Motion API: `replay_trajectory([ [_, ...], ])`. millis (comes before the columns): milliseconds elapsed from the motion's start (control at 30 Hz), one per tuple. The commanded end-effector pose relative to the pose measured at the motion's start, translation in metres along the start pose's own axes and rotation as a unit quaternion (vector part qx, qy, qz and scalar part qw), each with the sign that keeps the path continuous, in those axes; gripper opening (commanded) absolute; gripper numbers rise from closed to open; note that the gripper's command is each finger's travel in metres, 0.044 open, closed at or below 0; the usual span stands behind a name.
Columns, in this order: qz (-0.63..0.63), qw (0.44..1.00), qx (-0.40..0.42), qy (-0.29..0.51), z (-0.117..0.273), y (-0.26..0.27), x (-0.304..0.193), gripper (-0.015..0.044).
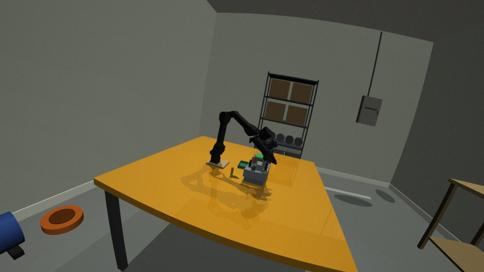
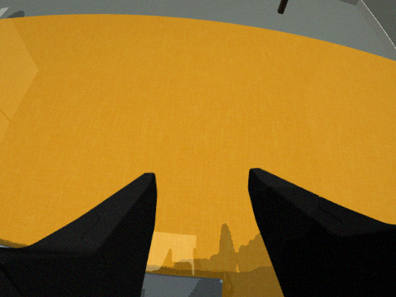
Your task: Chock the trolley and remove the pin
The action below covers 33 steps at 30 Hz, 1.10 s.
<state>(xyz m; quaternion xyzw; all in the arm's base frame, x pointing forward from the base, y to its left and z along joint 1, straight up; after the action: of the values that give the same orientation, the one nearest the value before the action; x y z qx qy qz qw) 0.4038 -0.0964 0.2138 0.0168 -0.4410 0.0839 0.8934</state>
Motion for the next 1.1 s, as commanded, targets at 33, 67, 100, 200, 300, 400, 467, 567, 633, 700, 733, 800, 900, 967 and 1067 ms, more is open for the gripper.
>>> replay_trajectory([
  [33,-0.152,0.985,-0.037,0.070,0.023,-0.009,-0.027,0.0190],
  [67,-0.184,0.978,-0.045,0.084,0.028,-0.011,-0.034,0.0190],
  [100,-0.215,0.970,-0.055,0.097,0.033,-0.012,-0.040,0.0190],
  [200,-0.305,0.939,-0.085,0.136,0.049,-0.014,-0.058,0.0190],
  [300,-0.390,0.897,-0.120,0.170,0.067,-0.014,-0.076,0.0190],
  [400,-0.459,0.851,-0.152,0.204,0.083,-0.010,-0.092,0.0190],
  [467,-0.506,0.813,-0.178,0.228,0.095,-0.005,-0.104,0.0190],
  [567,-0.569,0.748,-0.220,0.261,0.115,0.002,-0.121,0.0190],
  [633,-0.605,0.702,-0.250,0.281,0.129,0.008,-0.131,0.0190],
  [700,-0.637,0.653,-0.281,0.298,0.144,0.014,-0.140,0.0190],
  [733,-0.649,0.632,-0.295,0.304,0.150,0.017,-0.144,0.0190],
  [800,-0.658,0.616,-0.305,0.309,0.155,0.019,-0.147,0.0190],
  [900,-0.658,0.616,-0.305,0.309,0.155,0.019,-0.147,0.0190],
  [967,-0.658,0.616,-0.305,0.309,0.155,0.019,-0.147,0.0190],
  [1067,-0.658,0.616,-0.305,0.309,0.151,0.019,-0.151,0.0190],
])
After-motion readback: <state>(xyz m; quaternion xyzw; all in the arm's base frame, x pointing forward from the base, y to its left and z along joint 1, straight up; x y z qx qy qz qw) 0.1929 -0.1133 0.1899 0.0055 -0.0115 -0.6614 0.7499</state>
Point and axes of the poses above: the point midway between the two fingers, 35 mm back from their tips, its own z axis back along the fingers, its own y axis across the jaws, x = y × z, the point moved 4 cm from there along z, back along the fingers, and after that the axes turned 3 degrees about -z, right-handed, at the moved point
